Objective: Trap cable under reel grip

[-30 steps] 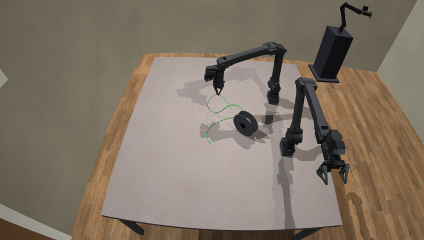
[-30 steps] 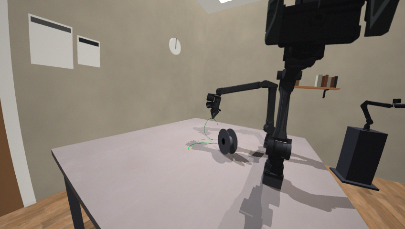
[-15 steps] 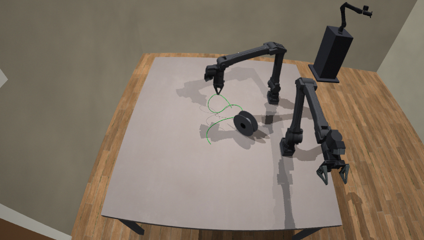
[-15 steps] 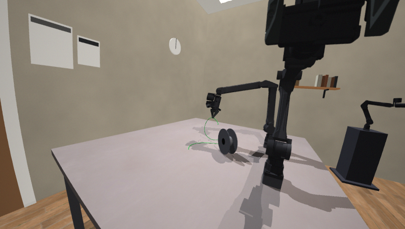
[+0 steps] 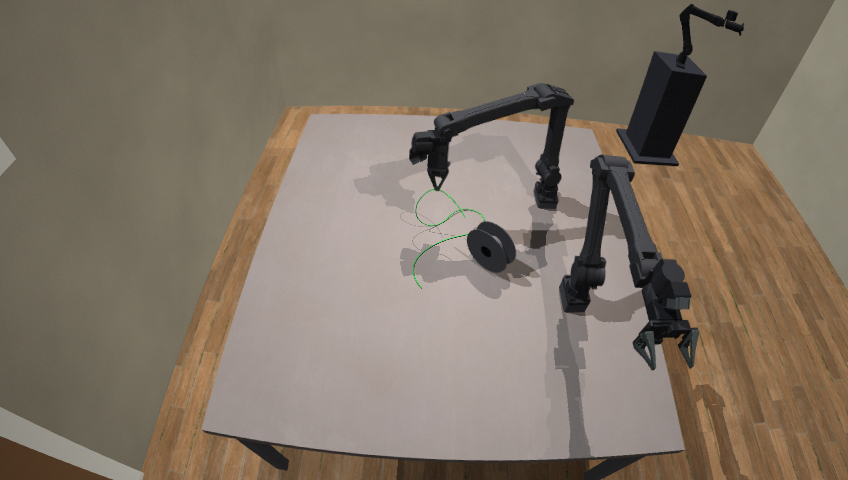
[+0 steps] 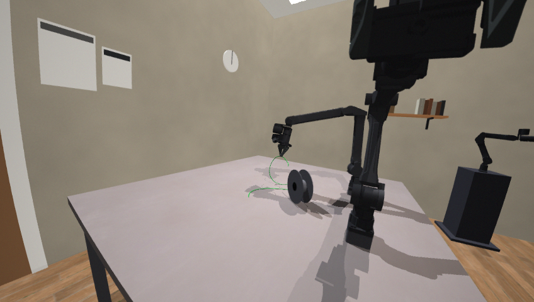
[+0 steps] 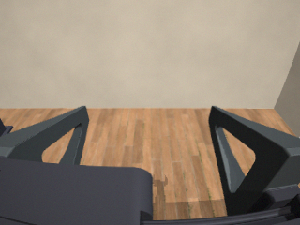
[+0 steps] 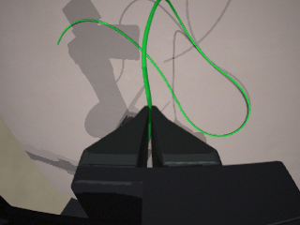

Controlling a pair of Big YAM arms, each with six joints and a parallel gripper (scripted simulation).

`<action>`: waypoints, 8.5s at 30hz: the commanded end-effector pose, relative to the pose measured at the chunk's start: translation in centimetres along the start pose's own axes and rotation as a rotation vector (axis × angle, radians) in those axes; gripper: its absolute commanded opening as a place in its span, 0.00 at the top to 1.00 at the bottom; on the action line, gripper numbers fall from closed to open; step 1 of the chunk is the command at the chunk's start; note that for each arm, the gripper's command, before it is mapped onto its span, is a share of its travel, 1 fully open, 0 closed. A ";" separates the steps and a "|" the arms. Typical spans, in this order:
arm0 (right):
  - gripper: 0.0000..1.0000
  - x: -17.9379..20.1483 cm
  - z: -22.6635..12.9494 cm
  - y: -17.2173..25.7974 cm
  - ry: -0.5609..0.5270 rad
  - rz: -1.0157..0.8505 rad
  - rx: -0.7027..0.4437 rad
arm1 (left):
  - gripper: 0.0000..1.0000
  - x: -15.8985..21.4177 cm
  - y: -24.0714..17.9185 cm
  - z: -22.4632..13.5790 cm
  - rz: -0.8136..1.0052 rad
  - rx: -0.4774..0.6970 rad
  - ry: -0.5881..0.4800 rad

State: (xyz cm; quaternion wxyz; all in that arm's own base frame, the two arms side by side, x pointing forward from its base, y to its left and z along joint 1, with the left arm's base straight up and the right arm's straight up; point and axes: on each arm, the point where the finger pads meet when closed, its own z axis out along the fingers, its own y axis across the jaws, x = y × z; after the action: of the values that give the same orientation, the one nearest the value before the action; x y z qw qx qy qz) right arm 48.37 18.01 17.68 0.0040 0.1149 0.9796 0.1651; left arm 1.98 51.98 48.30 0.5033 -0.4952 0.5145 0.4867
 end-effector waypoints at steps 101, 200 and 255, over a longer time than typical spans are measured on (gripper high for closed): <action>1.00 -1.8 -1.7 2.4 -0.053 -0.024 -0.031 | 0.00 -1.0 0.3 -0.1 -0.009 -0.003 -0.031; 1.00 -1.7 -2.1 2.5 -0.061 -0.028 -0.035 | 0.25 20.8 -35.6 -38.9 0.405 1.497 0.241; 1.00 -1.4 -2.4 2.4 -0.065 -0.030 -0.038 | 0.25 31.0 -29.0 -61.2 0.625 2.234 0.255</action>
State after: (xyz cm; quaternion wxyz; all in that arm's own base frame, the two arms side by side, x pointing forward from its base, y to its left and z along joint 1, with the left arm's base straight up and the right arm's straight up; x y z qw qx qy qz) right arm 48.54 17.97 17.79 0.0024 0.1185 0.9791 0.1655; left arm 28.43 -10.43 18.32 0.4569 0.3174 0.8096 -0.1869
